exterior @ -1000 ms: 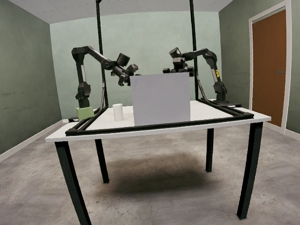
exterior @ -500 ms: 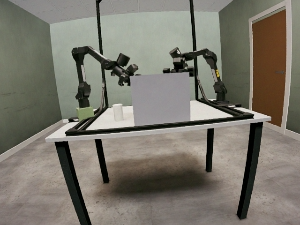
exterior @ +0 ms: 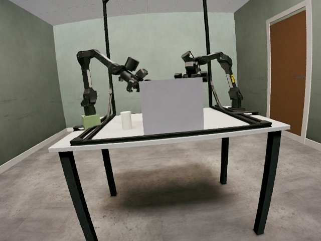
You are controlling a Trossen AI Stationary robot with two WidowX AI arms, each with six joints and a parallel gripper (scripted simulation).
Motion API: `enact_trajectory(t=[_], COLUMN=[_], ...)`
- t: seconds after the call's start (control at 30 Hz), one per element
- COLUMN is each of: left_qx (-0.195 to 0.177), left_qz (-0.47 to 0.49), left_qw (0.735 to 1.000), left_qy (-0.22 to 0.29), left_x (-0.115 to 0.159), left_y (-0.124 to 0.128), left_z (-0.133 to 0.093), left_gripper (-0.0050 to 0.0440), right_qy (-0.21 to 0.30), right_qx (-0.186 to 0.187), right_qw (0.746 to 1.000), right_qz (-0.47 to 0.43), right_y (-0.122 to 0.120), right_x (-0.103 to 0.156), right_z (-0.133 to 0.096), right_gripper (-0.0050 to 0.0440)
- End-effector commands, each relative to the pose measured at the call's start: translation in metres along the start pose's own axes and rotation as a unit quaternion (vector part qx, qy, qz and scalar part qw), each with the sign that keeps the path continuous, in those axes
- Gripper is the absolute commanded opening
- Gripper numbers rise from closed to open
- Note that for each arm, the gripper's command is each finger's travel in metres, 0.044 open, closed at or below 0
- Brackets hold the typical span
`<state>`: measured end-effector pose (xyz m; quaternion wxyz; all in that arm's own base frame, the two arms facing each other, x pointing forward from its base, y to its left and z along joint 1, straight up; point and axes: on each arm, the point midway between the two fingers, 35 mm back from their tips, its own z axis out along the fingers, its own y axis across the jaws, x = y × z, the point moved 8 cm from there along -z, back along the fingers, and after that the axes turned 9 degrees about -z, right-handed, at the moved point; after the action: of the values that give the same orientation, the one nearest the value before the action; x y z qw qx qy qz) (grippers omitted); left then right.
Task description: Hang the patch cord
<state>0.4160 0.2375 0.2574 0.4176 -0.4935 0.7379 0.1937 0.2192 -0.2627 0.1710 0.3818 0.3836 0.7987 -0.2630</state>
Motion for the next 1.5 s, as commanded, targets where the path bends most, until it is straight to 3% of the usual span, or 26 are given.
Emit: enact_trajectory(t=[0.0, 0.73, 1.47], left_qx=[0.008, 0.02, 0.057], left_qz=[-0.009, 0.002, 0.03], left_qw=[1.0, 1.0, 0.998], left_qy=[-0.016, -0.009, 0.005], left_x=[-0.013, -0.012, -0.012], left_y=[0.003, 0.007, 0.016], left_z=[-0.014, -0.01, 0.0], left_gripper=[0.0025, 0.0025, 0.0025], right_qy=[-0.009, -0.009, -0.009], right_qx=[0.0, 0.0, 0.0], right_qw=[1.0, 1.0, 1.0], right_qz=[0.001, 0.001, 0.001], right_y=[-0.001, -0.001, -0.001], right_x=[-0.005, -0.005, -0.005], right_z=[-0.003, -0.003, -0.003], right_gripper=[0.0025, 0.0025, 0.0025])
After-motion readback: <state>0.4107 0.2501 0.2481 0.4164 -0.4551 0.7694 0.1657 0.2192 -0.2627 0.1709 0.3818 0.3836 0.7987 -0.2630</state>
